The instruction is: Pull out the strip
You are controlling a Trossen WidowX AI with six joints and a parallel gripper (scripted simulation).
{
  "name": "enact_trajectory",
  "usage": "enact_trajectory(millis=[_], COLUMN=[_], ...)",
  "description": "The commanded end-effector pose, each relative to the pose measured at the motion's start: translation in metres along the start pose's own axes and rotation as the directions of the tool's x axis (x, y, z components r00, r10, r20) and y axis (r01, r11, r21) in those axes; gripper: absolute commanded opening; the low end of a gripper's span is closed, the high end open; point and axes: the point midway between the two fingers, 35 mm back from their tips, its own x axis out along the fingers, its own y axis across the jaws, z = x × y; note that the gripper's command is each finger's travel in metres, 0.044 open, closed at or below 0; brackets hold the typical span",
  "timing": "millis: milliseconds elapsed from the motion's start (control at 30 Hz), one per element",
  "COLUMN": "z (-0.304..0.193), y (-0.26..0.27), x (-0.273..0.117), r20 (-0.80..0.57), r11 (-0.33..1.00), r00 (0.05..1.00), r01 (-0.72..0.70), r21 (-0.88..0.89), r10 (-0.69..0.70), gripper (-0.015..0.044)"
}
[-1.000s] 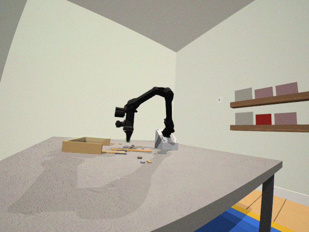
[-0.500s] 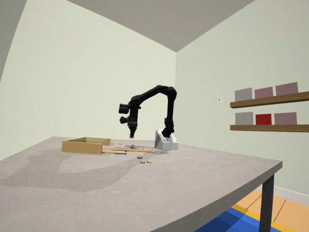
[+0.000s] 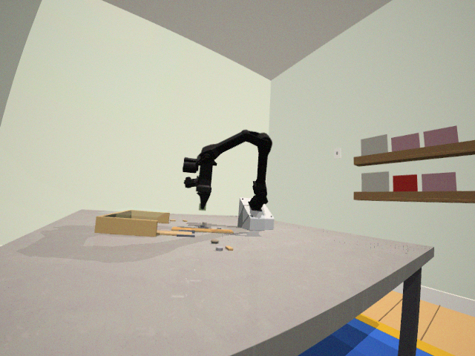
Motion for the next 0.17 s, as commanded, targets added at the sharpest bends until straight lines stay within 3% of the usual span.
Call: enact_trajectory(millis=[0,133], z=[0.0001,0.0001], y=[-0.0005,-0.0005], x=[-0.0007,-0.0007], r20=[0.001,0.001], r11=[1.0,1.0], r00=[1.0,1.0], r01=[0.003,0.003], r21=[-0.005,-0.005], r10=[-0.003,-0.003], gripper=[0.0,0.0])
